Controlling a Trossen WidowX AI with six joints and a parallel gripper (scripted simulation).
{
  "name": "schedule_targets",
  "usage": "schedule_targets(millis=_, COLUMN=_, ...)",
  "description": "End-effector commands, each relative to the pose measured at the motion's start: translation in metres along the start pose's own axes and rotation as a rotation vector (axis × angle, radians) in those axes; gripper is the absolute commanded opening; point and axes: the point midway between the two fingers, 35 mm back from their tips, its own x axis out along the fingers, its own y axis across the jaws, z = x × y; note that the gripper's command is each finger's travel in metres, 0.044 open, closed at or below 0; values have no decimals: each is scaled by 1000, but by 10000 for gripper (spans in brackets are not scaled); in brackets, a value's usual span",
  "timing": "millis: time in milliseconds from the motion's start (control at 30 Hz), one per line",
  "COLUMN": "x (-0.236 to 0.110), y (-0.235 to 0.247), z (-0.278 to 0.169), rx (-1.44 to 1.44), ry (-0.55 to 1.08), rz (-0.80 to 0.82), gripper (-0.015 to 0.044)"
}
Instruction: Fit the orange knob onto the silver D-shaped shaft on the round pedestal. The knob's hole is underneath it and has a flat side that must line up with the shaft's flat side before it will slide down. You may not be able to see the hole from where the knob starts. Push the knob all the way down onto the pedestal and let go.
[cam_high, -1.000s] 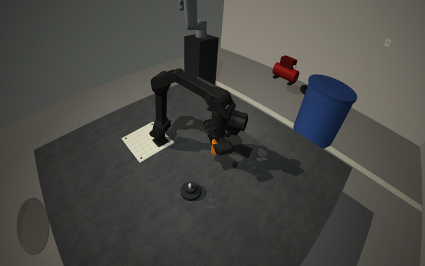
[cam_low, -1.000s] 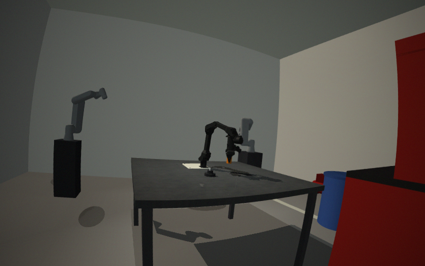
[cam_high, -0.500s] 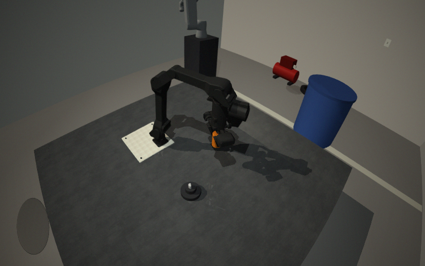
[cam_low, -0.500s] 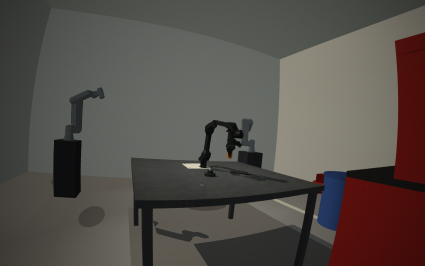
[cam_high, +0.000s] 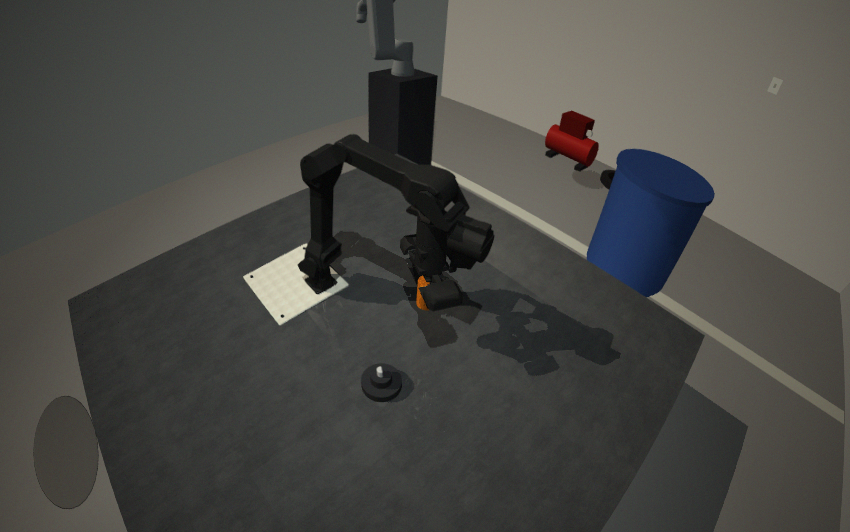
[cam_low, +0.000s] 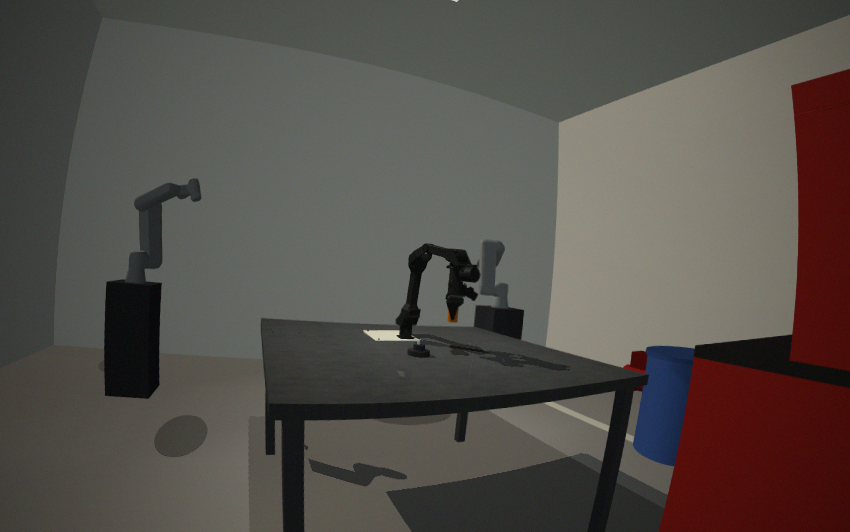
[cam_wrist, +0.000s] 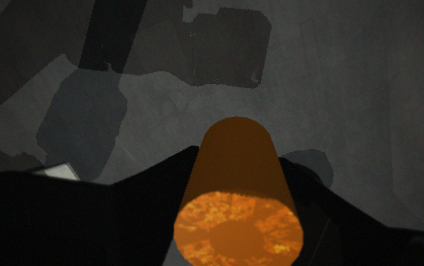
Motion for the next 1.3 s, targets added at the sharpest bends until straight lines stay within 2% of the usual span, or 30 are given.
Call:
schedule_targets(millis=0, x=3, y=-10, z=-9, rx=5, ry=2, rz=-4, gripper=0)
schedule_targets(millis=1267, x=36, y=-76, z=-97, rx=-4, ry=2, rz=-6, gripper=0)
